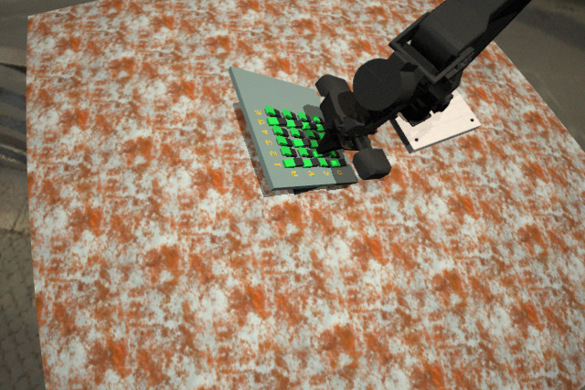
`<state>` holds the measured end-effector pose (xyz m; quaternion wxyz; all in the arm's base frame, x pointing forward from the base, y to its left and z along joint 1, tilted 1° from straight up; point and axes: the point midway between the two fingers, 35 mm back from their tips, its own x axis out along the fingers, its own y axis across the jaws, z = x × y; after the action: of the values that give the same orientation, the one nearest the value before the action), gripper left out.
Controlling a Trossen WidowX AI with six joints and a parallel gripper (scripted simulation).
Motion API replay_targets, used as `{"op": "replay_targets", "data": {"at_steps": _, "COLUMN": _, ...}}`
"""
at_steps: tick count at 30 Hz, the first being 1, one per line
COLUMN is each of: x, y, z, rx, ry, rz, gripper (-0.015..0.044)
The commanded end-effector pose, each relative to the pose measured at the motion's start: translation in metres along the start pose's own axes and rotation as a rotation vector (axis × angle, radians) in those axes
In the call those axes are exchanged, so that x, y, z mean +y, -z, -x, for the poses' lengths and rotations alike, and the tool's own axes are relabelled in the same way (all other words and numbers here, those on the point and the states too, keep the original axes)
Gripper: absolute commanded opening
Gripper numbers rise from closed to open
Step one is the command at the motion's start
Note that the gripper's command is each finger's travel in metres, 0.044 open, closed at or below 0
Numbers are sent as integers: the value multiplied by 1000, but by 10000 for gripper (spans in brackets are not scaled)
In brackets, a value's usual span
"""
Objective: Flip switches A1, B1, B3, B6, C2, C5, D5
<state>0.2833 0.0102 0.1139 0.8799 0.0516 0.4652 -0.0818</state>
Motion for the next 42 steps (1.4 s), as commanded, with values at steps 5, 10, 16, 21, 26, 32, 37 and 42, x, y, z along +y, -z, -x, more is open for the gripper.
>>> {"op": "replay_targets", "data": {"at_steps": 5, "x": 0, "y": 3, "z": 63, "rx": -25, "ry": -4, "rz": 3, "gripper": 0}}
{"op": "replay_targets", "data": {"at_steps": 10, "x": -5, "y": 4, "z": 63, "rx": -22, "ry": -3, "rz": 3, "gripper": 0}}
{"op": "replay_targets", "data": {"at_steps": 16, "x": -51, "y": 17, "z": 62, "rx": -19, "ry": 0, "rz": 6, "gripper": 0}}
{"op": "replay_targets", "data": {"at_steps": 21, "x": -61, "y": 21, "z": 61, "rx": -25, "ry": 2, "rz": 7, "gripper": 0}}
{"op": "replay_targets", "data": {"at_steps": 26, "x": -61, "y": 21, "z": 28, "rx": -51, "ry": 1, "rz": 7, "gripper": 0}}
{"op": "replay_targets", "data": {"at_steps": 32, "x": -61, "y": 21, "z": 23, "rx": -51, "ry": 1, "rz": 7, "gripper": 0}}
{"op": "replay_targets", "data": {"at_steps": 37, "x": -61, "y": 21, "z": 17, "rx": -52, "ry": 1, "rz": 7, "gripper": 0}}
{"op": "replay_targets", "data": {"at_steps": 42, "x": -61, "y": 20, "z": 11, "rx": -52, "ry": 1, "rz": 7, "gripper": 0}}
